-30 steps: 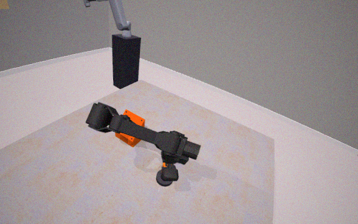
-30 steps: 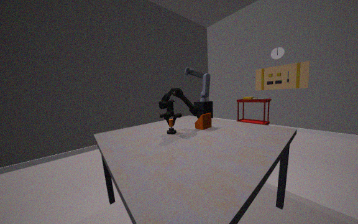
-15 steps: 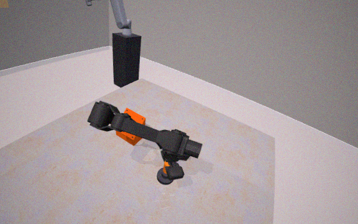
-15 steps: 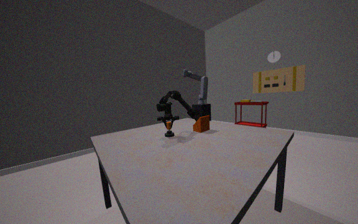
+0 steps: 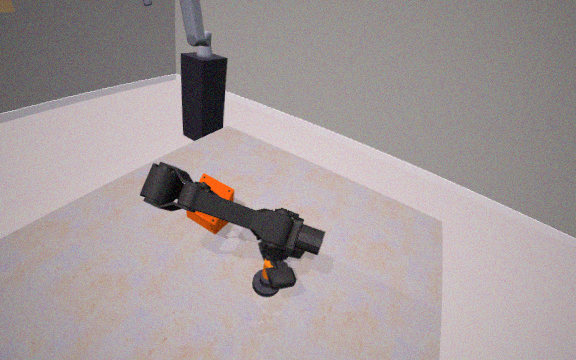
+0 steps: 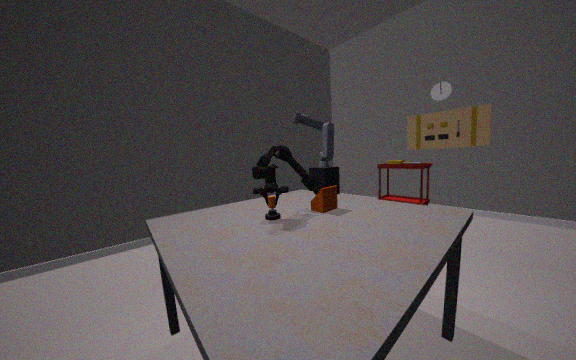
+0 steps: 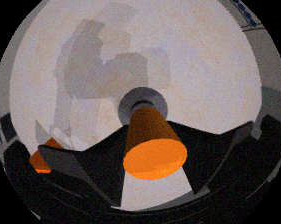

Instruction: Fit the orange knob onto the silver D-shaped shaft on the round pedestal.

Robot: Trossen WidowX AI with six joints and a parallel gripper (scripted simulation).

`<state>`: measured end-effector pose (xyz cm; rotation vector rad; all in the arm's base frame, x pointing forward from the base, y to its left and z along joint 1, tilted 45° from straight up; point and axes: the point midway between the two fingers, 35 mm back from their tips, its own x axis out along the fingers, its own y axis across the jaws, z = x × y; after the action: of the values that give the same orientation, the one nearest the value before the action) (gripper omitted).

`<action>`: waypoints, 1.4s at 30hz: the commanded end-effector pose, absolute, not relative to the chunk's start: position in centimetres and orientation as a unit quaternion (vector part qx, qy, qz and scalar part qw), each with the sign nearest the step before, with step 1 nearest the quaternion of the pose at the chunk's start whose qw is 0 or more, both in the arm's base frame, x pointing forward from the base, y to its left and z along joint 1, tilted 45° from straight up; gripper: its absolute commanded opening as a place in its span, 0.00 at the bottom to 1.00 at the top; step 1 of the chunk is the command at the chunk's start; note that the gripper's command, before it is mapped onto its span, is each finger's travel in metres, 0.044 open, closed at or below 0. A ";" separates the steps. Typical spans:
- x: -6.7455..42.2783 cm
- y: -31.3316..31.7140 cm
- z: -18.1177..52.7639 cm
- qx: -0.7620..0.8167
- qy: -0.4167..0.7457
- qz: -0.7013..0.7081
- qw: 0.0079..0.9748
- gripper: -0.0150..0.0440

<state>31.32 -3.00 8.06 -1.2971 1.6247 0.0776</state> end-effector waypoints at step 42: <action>31.6 -3.0 8.0 -0.589 0.667 0.103 0.445 0.25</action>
<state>31.47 -2.97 8.10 -1.4557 1.6552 0.2557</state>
